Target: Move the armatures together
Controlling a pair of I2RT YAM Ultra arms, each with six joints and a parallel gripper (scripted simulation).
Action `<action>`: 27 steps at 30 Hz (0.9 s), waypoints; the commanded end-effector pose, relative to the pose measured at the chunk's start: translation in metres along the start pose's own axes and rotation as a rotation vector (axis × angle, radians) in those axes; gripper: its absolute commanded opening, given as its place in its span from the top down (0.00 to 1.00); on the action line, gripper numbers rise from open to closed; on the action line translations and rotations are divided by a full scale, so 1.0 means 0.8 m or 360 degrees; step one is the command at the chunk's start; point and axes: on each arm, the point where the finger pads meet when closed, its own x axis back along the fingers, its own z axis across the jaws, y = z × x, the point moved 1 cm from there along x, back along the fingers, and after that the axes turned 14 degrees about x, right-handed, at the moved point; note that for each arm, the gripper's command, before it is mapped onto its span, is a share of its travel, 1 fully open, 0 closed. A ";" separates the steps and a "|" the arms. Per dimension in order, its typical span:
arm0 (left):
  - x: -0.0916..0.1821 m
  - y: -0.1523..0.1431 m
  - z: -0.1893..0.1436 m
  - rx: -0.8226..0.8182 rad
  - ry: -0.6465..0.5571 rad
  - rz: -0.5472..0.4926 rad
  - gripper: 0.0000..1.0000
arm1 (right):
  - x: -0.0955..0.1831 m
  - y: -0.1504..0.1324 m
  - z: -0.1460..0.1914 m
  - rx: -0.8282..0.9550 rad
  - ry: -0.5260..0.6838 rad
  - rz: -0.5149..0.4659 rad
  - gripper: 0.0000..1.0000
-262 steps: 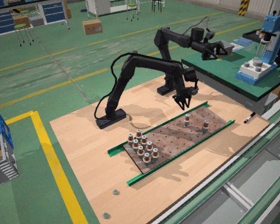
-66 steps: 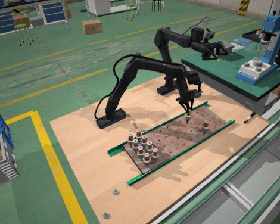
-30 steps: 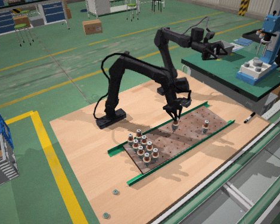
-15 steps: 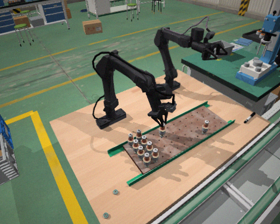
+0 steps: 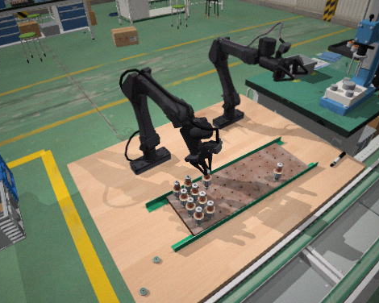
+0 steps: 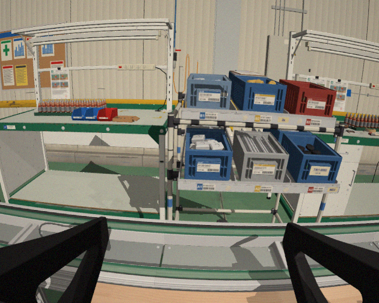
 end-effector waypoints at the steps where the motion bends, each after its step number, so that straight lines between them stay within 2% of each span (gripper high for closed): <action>1: 0.004 0.007 0.006 -0.0006 0.0034 -0.0016 0.00 | 0.024 0.028 -0.014 0.0014 -0.0043 -0.0194 0.99; 14: 0.004 0.007 0.006 -0.0006 0.0034 -0.0016 0.00 | 0.028 0.033 -0.009 -0.0001 -0.0072 -0.0191 0.99; 22: 0.004 0.007 0.006 -0.0006 0.0034 -0.0016 0.00 | 0.001 0.012 -0.008 -0.0017 -0.0049 -0.0065 0.99; 27: 0.004 0.007 0.006 -0.0006 0.0034 -0.0016 0.00 | 0.005 0.012 -0.009 -0.0016 -0.0053 -0.0076 0.99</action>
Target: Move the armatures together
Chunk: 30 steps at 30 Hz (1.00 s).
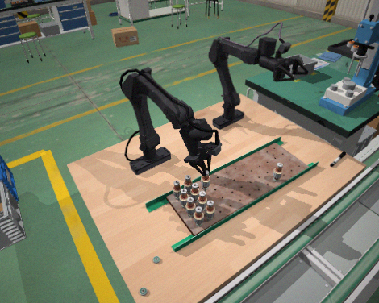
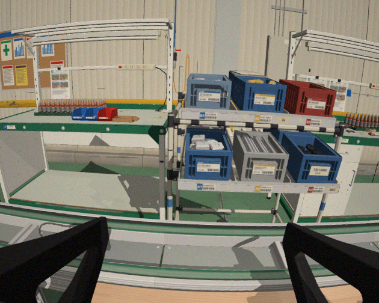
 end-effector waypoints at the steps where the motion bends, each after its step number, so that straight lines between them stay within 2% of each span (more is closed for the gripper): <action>1: 0.004 0.007 0.006 -0.0006 0.0034 -0.0016 0.00 | 0.013 0.023 -0.007 -0.0008 -0.0047 -0.0114 0.99; 5: 0.004 0.007 0.006 -0.0006 0.0034 -0.0016 0.00 | 0.031 0.038 -0.010 0.0002 -0.0064 -0.0191 0.99; 8: 0.004 0.007 0.006 -0.0006 0.0034 -0.0016 0.00 | 0.032 0.041 -0.010 0.0007 -0.0060 -0.0197 0.99; 17: 0.004 0.007 0.006 -0.0006 0.0034 -0.0016 0.00 | 0.017 0.031 -0.007 0.0010 -0.0044 -0.0161 0.99; 23: 0.004 0.007 0.006 -0.0006 0.0034 -0.0016 0.00 | -0.002 0.012 -0.001 0.0014 -0.0027 -0.0114 0.99; 30: 0.004 0.007 0.006 -0.0006 0.0034 -0.0016 0.00 | -0.004 0.029 -0.004 0.0016 -0.0033 -0.0140 0.99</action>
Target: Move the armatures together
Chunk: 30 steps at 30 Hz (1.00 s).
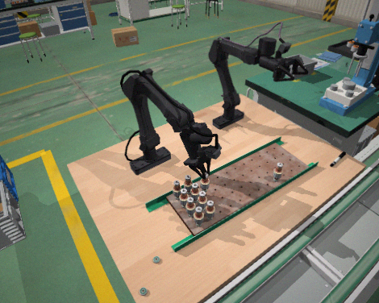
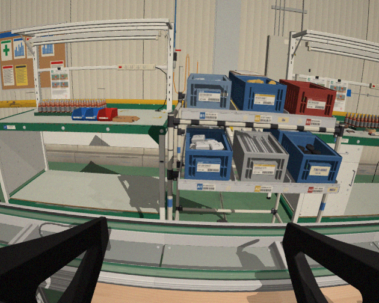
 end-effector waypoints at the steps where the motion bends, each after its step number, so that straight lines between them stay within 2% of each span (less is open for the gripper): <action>1: 0.004 0.007 0.006 -0.0006 0.0034 -0.0016 0.00 | 0.015 0.043 -0.008 0.0015 -0.0045 -0.0176 0.99; 6: 0.004 0.007 0.006 -0.0006 0.0034 -0.0016 0.00 | 0.014 0.041 -0.005 0.0029 -0.0042 -0.0204 0.99; 11: 0.004 0.007 0.006 -0.0006 0.0034 -0.0016 0.00 | 0.002 0.020 0.000 0.0016 -0.0036 -0.0152 0.99; 18: 0.004 0.007 0.006 -0.0006 0.0034 -0.0016 0.00 | 0.012 0.036 -0.007 0.0012 -0.0050 -0.0185 0.99; 30: 0.004 0.007 0.006 -0.0006 0.0034 -0.0016 0.00 | 0.015 0.029 -0.002 0.0017 -0.0046 -0.0185 0.99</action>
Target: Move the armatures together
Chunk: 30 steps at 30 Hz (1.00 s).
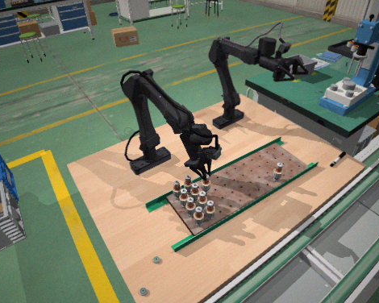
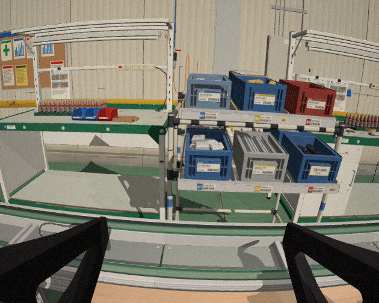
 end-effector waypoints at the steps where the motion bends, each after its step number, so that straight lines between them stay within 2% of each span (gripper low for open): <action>1: 0.004 0.007 0.006 -0.0006 0.0034 -0.0016 0.00 | 0.021 0.027 -0.001 0.0022 -0.0028 -0.0150 0.99; 30: 0.004 0.007 0.006 -0.0006 0.0034 -0.0016 0.00 | 0.023 0.026 -0.006 0.0005 -0.0040 -0.0152 0.99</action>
